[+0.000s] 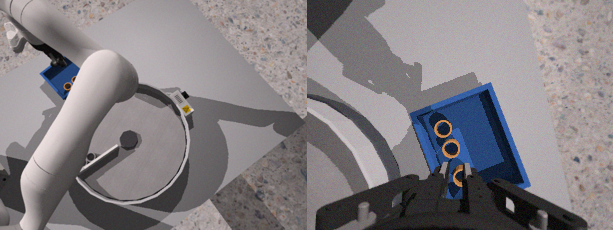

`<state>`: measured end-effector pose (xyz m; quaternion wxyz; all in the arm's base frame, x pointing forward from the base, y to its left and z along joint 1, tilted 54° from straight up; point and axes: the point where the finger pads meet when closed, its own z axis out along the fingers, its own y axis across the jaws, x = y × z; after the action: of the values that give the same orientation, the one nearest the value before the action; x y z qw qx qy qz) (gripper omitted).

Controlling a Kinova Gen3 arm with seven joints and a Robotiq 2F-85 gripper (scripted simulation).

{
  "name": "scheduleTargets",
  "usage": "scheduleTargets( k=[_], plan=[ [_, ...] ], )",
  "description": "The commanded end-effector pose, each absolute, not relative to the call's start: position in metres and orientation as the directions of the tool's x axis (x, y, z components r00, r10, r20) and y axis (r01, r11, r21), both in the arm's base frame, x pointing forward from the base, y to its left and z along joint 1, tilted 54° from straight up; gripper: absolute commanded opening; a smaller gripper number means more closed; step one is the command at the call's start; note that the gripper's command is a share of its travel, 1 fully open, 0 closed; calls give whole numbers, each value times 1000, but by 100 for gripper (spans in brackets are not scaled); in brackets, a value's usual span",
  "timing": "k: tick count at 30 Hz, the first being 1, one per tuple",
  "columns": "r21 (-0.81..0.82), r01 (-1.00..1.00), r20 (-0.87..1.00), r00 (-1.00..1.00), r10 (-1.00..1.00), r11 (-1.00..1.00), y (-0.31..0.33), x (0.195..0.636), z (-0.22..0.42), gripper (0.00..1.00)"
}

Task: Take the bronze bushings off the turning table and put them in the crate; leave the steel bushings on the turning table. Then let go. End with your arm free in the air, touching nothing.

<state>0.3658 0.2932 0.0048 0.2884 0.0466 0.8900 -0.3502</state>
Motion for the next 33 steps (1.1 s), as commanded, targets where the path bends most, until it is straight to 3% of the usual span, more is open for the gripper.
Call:
scheduleTargets(
  k=[1,2,3,33],
  plan=[
    [-595,284,-546,-829,-119,752,294,365,5,16],
    [-595,284,-546,-829,-119,752,294,365,5,16],
    [-595,284,-546,-829,-119,752,294,365,5,100],
    [-595,284,-546,-829,-119,752,294,365,5,100]
  ],
)
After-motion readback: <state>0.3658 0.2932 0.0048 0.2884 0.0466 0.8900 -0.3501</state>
